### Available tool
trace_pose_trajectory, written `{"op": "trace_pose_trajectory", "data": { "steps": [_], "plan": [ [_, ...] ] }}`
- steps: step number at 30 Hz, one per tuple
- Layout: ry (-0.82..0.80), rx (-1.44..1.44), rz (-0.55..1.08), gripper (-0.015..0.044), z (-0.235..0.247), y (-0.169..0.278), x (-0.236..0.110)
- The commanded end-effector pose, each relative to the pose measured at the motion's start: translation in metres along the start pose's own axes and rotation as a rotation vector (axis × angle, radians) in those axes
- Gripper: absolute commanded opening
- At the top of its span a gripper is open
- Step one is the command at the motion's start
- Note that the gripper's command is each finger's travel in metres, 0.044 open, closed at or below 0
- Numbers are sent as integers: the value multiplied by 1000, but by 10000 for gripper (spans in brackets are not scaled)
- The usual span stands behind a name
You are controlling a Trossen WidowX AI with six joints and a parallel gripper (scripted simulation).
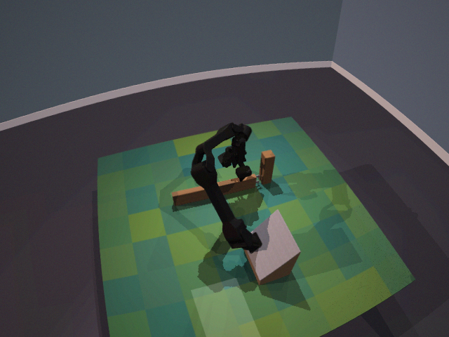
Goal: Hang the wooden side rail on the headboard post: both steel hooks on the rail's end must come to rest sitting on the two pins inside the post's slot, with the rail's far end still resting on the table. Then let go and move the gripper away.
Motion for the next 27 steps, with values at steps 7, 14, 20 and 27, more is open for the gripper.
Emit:
{"op": "trace_pose_trajectory", "data": {
  "steps": [7,14,20,27],
  "plan": [
    [-1,4,-7,440,1,-1,22],
    [-1,4,-7,440,0,-1,33],
    [0,4,-7,440,-1,-1,42],
    [0,4,-7,440,-1,-1,54]
  ]
}}
Point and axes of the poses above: the point midway between the two fingers, 35 mm back from their tips, its own x axis out along the fingers, its own z axis across the jaws, y = z × x, the point moved 8 cm from there along -x, back along the fingers, and after that the axes turned 10 degrees about x, right-handed, at the moved point
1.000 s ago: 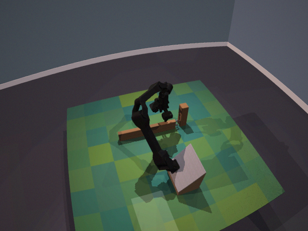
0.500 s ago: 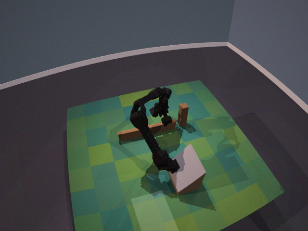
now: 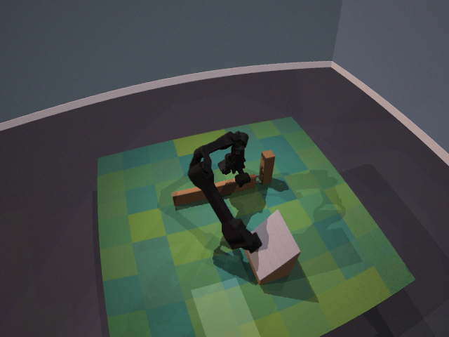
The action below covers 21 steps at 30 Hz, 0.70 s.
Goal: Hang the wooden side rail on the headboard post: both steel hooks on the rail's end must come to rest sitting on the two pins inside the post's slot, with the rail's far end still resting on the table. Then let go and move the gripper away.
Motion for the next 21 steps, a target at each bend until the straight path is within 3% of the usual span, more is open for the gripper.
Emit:
{"op": "trace_pose_trajectory", "data": {
  "steps": [1,21],
  "plan": [
    [-9,11,-8,440,2,1,10],
    [-10,10,-10,440,4,0,41]
  ]
}}
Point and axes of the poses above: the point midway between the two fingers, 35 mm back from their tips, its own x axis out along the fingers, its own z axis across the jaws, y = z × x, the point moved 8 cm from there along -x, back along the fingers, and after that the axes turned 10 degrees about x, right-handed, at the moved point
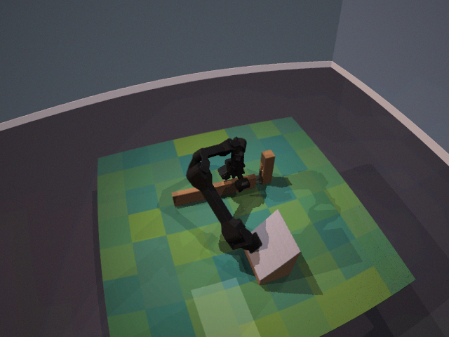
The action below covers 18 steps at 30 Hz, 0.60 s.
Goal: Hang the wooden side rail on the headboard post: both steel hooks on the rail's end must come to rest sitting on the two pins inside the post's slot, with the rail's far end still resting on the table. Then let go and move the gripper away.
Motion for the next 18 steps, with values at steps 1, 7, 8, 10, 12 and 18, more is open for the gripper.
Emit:
{"op": "trace_pose_trajectory", "data": {
  "steps": [1,7,8,10,12,18],
  "plan": [
    [-10,11,-8,440,3,1,9],
    [-10,11,-8,414,3,1,10],
    [-10,11,-8,387,3,1,10],
    [-10,11,-8,335,3,1,10],
    [-10,11,-8,282,3,1,10],
    [-10,11,-8,125,3,1,10]
  ]
}}
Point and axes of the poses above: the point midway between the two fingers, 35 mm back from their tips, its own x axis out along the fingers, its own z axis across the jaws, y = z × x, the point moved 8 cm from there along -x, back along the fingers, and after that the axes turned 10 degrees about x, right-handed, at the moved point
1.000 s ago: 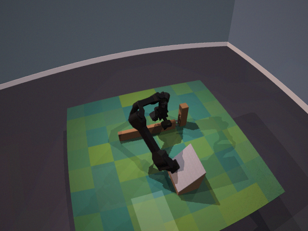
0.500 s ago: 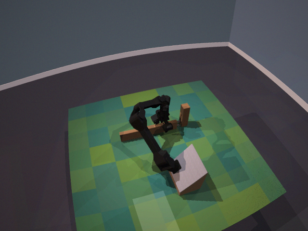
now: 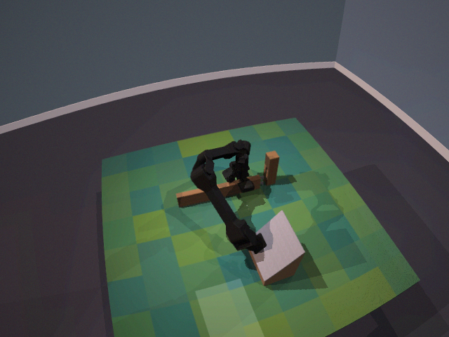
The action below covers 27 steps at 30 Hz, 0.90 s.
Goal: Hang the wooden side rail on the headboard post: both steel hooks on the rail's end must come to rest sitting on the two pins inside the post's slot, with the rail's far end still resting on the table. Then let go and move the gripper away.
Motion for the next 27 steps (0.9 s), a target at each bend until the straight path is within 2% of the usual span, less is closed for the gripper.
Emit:
{"op": "trace_pose_trajectory", "data": {
  "steps": [1,6,9,10,27],
  "plan": [
    [-2,8,-5,118,1,1,2],
    [-2,8,-5,85,1,1,2],
    [-2,8,-5,6,1,1,2],
    [-2,8,-5,0,1,1,2],
    [-2,7,-5,0,-4,0,0]
  ]
}}
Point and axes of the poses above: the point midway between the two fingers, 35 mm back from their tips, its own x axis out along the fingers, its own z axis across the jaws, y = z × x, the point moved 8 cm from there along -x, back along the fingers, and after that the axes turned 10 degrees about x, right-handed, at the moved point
